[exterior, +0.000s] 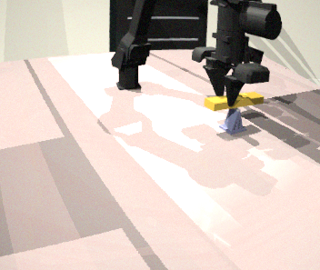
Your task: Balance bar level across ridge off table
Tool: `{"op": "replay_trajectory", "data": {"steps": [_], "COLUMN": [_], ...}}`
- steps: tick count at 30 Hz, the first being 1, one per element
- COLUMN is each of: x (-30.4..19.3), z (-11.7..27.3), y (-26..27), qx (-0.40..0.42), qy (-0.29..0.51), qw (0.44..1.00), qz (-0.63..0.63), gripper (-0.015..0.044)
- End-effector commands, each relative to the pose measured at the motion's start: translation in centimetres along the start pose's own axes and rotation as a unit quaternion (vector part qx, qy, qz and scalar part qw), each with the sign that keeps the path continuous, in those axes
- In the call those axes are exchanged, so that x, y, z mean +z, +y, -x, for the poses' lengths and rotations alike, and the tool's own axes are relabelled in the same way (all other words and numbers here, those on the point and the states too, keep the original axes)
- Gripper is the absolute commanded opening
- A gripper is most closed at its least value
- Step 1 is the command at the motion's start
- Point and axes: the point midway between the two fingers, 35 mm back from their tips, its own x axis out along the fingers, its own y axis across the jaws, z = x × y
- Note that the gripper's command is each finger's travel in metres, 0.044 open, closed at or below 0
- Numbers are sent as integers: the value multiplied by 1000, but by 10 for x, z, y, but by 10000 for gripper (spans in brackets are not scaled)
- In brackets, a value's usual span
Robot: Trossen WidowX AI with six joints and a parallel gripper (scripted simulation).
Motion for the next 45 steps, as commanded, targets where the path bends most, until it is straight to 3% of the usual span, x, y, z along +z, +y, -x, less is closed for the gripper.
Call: {"op": "replay_trajectory", "data": {"steps": [1, 45], "x": [1, 1], "z": [-1, -4], "y": [0, 0], "qx": [0, 0], "qy": [-2, -2], "qw": [1000, 1000], "qz": [2, 2], "gripper": [0, 0]}}
